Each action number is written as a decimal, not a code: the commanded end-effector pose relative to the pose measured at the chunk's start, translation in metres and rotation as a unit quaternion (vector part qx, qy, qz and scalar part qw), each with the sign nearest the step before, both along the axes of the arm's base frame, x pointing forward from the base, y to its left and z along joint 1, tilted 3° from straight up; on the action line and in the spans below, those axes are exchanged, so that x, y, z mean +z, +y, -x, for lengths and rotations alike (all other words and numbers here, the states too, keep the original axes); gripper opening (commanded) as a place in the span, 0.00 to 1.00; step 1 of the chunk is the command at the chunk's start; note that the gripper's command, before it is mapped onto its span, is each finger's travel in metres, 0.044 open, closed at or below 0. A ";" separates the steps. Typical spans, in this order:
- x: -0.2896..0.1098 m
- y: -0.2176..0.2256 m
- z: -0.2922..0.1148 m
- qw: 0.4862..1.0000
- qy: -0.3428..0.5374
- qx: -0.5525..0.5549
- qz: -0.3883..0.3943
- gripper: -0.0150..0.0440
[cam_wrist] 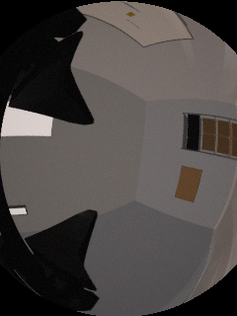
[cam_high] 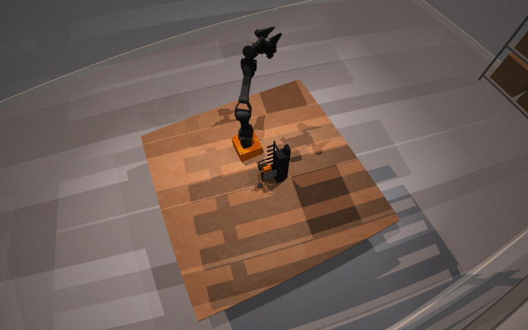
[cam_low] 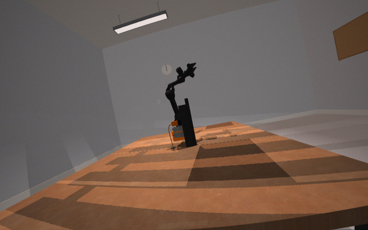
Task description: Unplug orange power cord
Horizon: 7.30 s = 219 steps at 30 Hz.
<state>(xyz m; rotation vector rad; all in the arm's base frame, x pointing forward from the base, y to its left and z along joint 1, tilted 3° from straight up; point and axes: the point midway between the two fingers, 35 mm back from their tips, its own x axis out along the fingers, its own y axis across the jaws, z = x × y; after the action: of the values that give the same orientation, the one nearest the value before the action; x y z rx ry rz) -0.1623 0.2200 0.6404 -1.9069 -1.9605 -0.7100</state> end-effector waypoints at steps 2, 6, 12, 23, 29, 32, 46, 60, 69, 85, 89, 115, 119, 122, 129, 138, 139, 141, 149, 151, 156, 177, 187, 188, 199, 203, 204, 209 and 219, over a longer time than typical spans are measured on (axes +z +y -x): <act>-0.001 0.002 -0.001 1.000 -0.005 -0.005 0.001 0.84; -0.007 0.018 -0.007 0.998 -0.041 -0.045 0.008 0.67; -0.023 0.055 -0.028 0.984 -0.118 -0.130 0.030 0.53; -0.055 0.113 -0.088 0.928 -0.242 -0.267 0.093 0.53; -0.075 0.137 -0.130 0.884 -0.302 -0.330 0.138 0.53; -0.085 0.147 -0.153 0.859 -0.329 -0.358 0.163 0.53; -0.135 0.165 -0.275 0.724 -0.428 -0.453 0.295 0.53; -0.191 0.130 -0.403 0.580 -0.479 -0.488 0.443 0.53; -0.231 0.081 -0.478 0.494 -0.485 -0.479 0.541 0.53; -0.301 -0.055 -0.573 0.367 -0.441 -0.420 0.703 0.53; -0.325 -0.096 -0.585 0.339 -0.400 -0.399 0.752 0.53; -0.494 -0.250 -0.434 0.496 0.048 -0.070 0.864 0.53; -0.494 -0.250 -0.434 0.496 0.048 -0.070 0.864 0.53; -0.494 -0.250 -0.436 0.496 0.048 -0.070 0.864 0.53; -0.494 -0.243 -0.437 0.496 0.048 -0.070 0.864 0.53; -0.493 -0.228 -0.437 0.496 0.048 -0.070 0.864 0.53; -0.493 -0.227 -0.437 0.496 0.048 -0.070 0.864 0.53; -0.493 -0.223 -0.437 0.497 0.048 -0.070 0.864 0.53; -0.492 -0.211 -0.436 0.497 0.048 -0.070 0.864 0.53; -0.492 -0.210 -0.436 0.497 0.048 -0.070 0.864 0.53; -0.495 -0.210 -0.436 0.497 0.048 -0.070 0.864 0.53; -0.501 -0.210 -0.436 0.496 0.047 -0.069 0.864 0.25; -0.502 -0.223 -0.437 0.496 0.047 -0.069 0.864 0.25; -0.502 -0.225 -0.438 0.496 0.047 -0.070 0.864 0.25; -0.503 -0.243 -0.437 0.495 0.047 -0.070 0.865 0.25; -0.503 -0.250 -0.437 0.495 0.047 -0.070 0.865 0.25; -0.503 -0.251 -0.437 0.495 0.048 -0.070 0.865 0.25; -0.503 -0.259 -0.435 0.495 0.048 -0.070 0.865 0.25; -0.503 -0.251 -0.434 0.496 0.048 -0.070 0.864 0.65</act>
<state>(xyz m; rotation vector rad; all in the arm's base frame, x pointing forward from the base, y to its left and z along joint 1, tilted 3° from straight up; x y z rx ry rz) 0.2721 -0.0311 0.1362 -2.4824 -2.3776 2.3186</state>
